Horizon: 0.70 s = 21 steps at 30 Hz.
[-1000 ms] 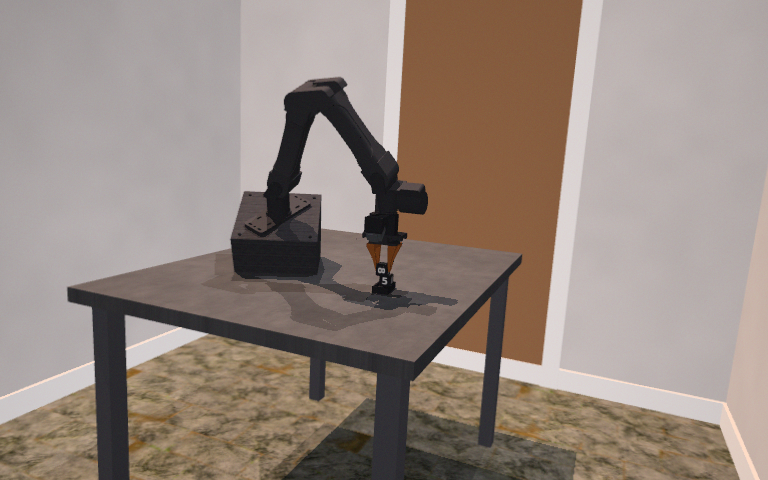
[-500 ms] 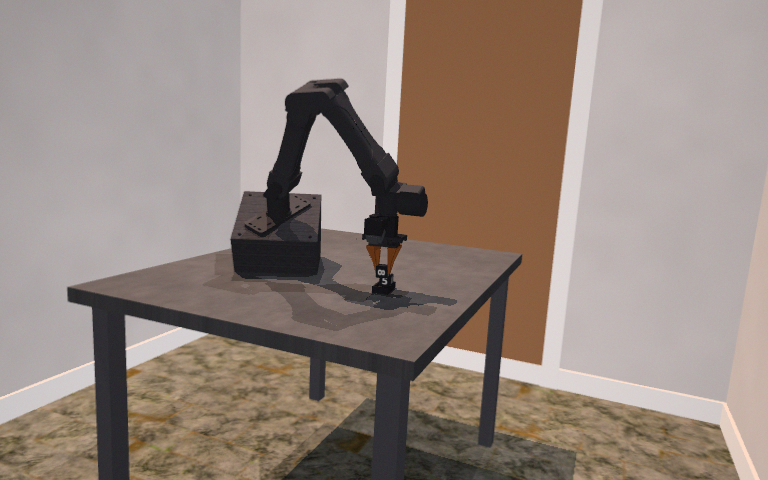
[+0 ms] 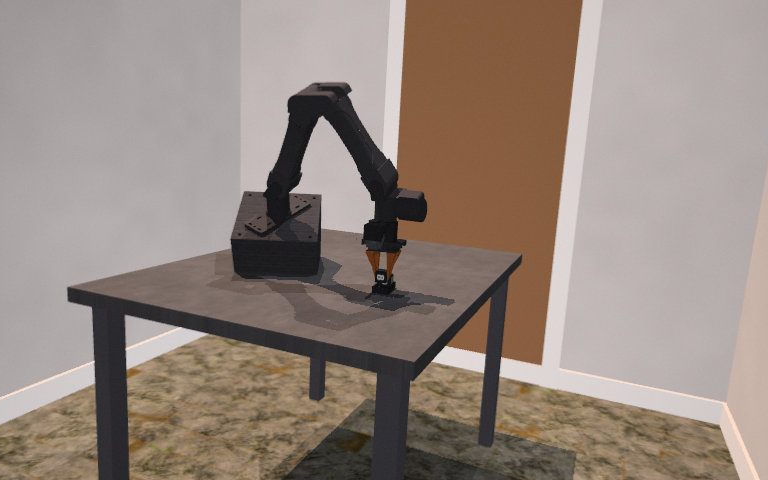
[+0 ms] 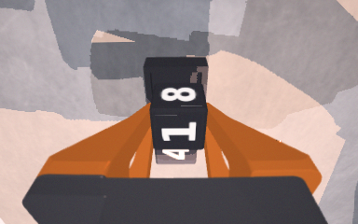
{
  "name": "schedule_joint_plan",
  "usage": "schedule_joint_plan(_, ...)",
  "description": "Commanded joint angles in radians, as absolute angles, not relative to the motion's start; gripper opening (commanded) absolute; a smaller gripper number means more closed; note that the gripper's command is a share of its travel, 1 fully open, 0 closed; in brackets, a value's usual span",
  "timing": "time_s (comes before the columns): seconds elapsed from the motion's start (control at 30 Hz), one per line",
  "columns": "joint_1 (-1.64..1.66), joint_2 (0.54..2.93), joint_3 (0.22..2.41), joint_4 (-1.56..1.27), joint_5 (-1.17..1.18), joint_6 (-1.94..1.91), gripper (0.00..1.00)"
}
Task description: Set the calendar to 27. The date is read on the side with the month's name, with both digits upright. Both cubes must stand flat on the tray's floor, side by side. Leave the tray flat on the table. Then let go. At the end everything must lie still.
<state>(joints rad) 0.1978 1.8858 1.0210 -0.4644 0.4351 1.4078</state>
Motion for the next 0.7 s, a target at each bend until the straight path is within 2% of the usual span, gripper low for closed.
schedule_joint_plan(0.0,0.201,1.881,1.023,-0.458,0.436,1.401,0.26)
schedule_joint_plan(0.67,0.193,1.898,1.019,-0.434,0.434,1.393,0.26)
